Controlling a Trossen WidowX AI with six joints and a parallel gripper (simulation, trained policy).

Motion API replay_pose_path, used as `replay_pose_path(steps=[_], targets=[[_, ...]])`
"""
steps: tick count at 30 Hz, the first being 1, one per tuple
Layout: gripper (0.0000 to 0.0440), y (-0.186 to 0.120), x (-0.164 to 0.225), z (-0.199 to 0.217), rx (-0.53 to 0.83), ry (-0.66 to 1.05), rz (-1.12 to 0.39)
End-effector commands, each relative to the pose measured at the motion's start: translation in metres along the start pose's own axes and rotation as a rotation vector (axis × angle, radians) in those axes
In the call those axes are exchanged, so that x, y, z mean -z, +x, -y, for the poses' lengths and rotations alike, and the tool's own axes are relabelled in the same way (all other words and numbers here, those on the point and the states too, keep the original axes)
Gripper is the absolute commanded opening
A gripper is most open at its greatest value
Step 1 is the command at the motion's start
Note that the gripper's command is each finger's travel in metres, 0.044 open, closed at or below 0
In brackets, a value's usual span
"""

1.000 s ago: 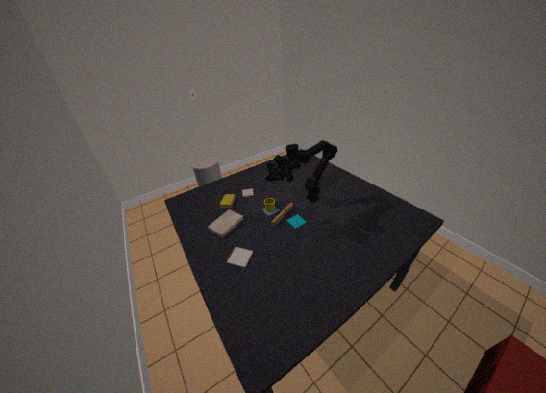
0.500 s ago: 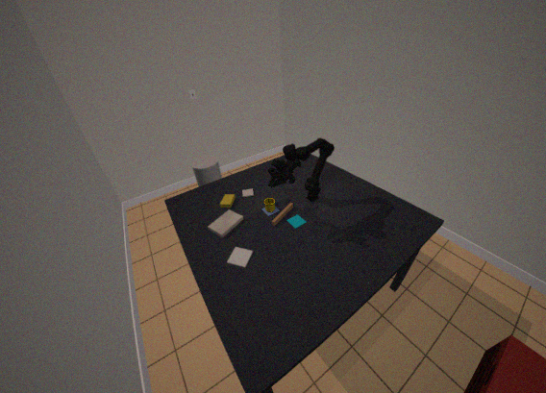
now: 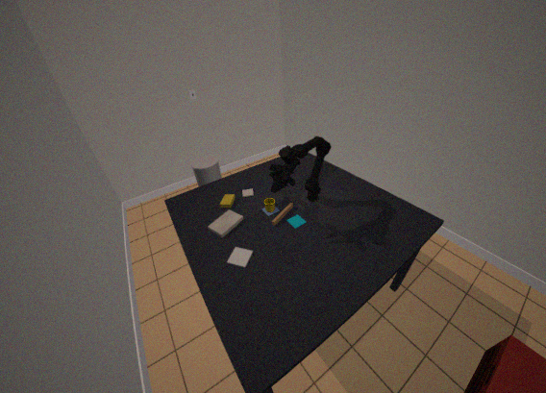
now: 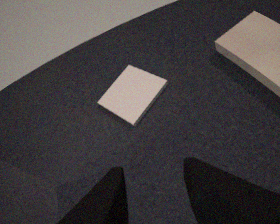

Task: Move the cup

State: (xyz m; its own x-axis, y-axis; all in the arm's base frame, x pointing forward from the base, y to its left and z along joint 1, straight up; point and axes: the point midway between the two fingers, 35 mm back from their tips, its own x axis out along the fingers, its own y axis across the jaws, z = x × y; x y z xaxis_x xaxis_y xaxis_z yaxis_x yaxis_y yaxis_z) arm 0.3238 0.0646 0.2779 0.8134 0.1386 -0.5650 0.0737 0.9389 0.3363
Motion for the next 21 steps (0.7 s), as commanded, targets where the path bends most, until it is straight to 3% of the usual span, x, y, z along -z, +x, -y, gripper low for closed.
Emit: replay_pose_path(steps=[1, 21], targets=[[0.0120, 0.004, 0.004, 0.000, 0.027, 0.020, -0.057], [0.0135, 0.016, 0.029, 0.012, 0.189, 0.023, -0.353]])
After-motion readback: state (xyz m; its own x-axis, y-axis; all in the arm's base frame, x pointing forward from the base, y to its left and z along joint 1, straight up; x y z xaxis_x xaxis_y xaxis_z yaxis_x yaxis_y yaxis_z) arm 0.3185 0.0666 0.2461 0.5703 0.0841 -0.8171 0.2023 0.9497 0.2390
